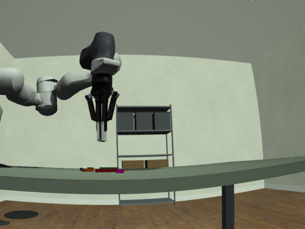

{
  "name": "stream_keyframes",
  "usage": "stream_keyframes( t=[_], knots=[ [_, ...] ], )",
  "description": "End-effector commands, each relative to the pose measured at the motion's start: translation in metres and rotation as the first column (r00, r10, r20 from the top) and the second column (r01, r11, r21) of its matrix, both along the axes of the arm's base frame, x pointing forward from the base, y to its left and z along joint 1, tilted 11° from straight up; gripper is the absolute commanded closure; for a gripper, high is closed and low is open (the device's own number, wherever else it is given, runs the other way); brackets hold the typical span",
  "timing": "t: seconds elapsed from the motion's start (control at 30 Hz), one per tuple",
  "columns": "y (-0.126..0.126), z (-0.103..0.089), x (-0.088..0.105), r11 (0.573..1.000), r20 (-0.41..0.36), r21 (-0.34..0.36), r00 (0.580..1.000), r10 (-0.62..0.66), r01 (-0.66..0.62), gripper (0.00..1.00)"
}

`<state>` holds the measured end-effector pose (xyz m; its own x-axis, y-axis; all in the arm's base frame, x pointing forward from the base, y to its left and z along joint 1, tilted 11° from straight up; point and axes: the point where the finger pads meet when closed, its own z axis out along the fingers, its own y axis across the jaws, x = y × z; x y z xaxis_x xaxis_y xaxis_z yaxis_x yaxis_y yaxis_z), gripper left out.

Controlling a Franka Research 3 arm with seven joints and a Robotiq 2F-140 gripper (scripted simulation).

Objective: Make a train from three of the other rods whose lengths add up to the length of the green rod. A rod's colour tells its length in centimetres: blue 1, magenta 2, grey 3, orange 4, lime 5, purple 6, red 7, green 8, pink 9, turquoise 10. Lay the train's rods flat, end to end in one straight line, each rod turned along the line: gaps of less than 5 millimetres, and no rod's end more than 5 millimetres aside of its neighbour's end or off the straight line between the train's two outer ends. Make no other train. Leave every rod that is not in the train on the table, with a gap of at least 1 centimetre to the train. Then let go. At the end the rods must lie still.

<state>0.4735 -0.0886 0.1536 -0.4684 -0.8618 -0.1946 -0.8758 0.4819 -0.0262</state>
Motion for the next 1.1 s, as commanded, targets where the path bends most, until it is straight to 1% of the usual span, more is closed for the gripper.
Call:
stream_keyframes(
  t=[0.0, 0.37, 0.43, 0.47, 0.7, 0.93, 1.0, 1.03, 1.07],
  knots=[
    [0.006, 0.0, -0.004, 0.986, -0.033, 0.019, 0.986, -0.162, 0.163, 0.97],
    [0.015, 0.001, -0.012, 0.945, -0.064, 0.032, 0.944, -0.324, 0.327, 0.97],
    [0.015, 0.001, -0.012, 0.945, -0.064, 0.032, 0.944, -0.324, 0.327, 0.97],
    [0.017, 0.002, -0.015, 0.93, -0.072, 0.034, 0.929, -0.363, 0.366, 0.97],
    [0.022, 0.002, -0.02, 0.885, -0.094, 0.038, 0.883, -0.459, 0.464, 0.97],
    [0.027, 0.002, -0.026, 0.83, -0.115, 0.039, 0.827, -0.55, 0.557, 0.97],
    [0.027, 0.002, -0.026, 0.83, -0.115, 0.039, 0.827, -0.55, 0.557, 0.97],
    [0.029, 0.002, -0.028, 0.806, -0.123, 0.039, 0.803, -0.583, 0.591, 0.97],
    [0.03, 0.002, -0.029, 0.796, -0.126, 0.039, 0.793, -0.596, 0.604, 0.97]
  ],
)
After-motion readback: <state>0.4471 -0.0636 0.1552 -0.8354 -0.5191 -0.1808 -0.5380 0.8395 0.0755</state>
